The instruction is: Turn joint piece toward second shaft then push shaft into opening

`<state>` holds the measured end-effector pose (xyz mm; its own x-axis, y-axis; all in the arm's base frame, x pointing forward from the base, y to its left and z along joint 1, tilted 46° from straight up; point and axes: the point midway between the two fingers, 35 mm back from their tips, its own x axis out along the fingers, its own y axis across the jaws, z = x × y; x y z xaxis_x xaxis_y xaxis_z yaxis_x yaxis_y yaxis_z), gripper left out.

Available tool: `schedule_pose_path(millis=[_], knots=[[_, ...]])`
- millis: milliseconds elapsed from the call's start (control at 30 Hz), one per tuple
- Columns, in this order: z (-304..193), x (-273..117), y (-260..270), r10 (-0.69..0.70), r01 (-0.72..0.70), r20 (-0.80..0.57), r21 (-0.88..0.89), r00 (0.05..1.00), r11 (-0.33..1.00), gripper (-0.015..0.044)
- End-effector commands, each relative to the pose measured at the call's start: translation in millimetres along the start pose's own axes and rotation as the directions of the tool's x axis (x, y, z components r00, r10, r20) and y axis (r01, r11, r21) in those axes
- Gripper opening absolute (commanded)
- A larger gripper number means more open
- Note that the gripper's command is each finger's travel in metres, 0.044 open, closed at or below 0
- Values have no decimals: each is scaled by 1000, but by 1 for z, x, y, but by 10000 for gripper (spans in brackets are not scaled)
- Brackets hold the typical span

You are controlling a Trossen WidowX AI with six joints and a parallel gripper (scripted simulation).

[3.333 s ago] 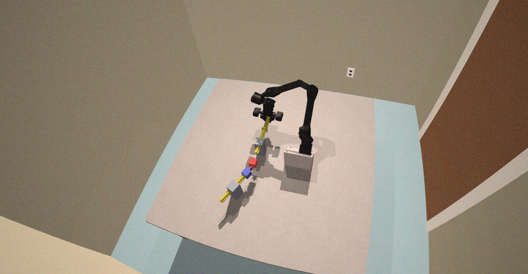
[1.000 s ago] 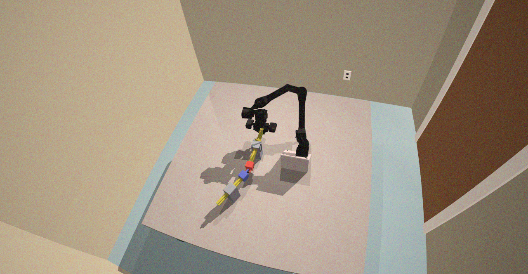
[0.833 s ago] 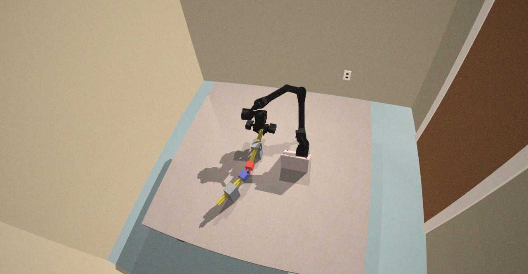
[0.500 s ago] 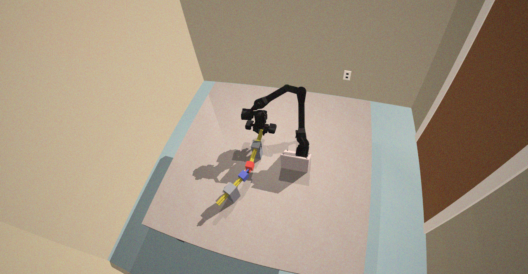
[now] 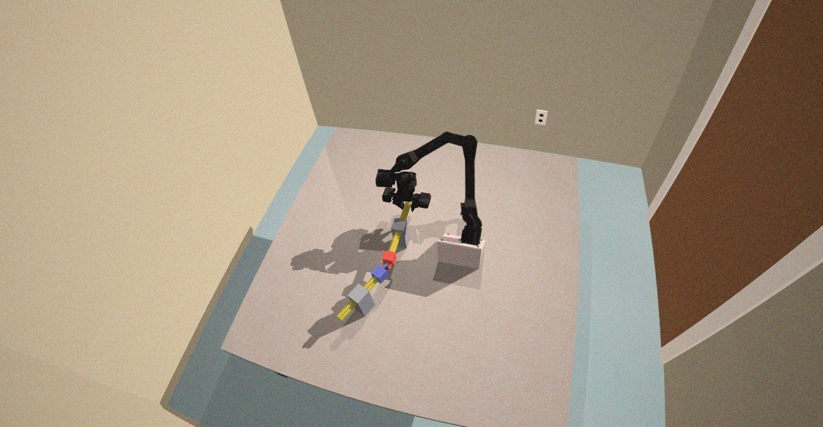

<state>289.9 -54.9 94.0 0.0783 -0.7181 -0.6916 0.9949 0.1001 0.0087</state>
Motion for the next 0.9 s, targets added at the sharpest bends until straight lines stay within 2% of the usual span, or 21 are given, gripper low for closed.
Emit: schedule_pose_path(millis=[0, 233, 567, 700, 867], knots=[[0, 0, 0, 0, 0, -1, -1, 1000, 1000, 251], [0, 0, 0, 0, 0, -1, -1, 1000, 1000, 434], [0, 0, 0, 0, 0, -1, -1, 1000, 1000, 440], [-1, -27, 0, -1, 1, -6, -3, 1000, 1000, 440], [-1, -37, 0, 0, 0, -6, -4, 1000, 1000, 440]])
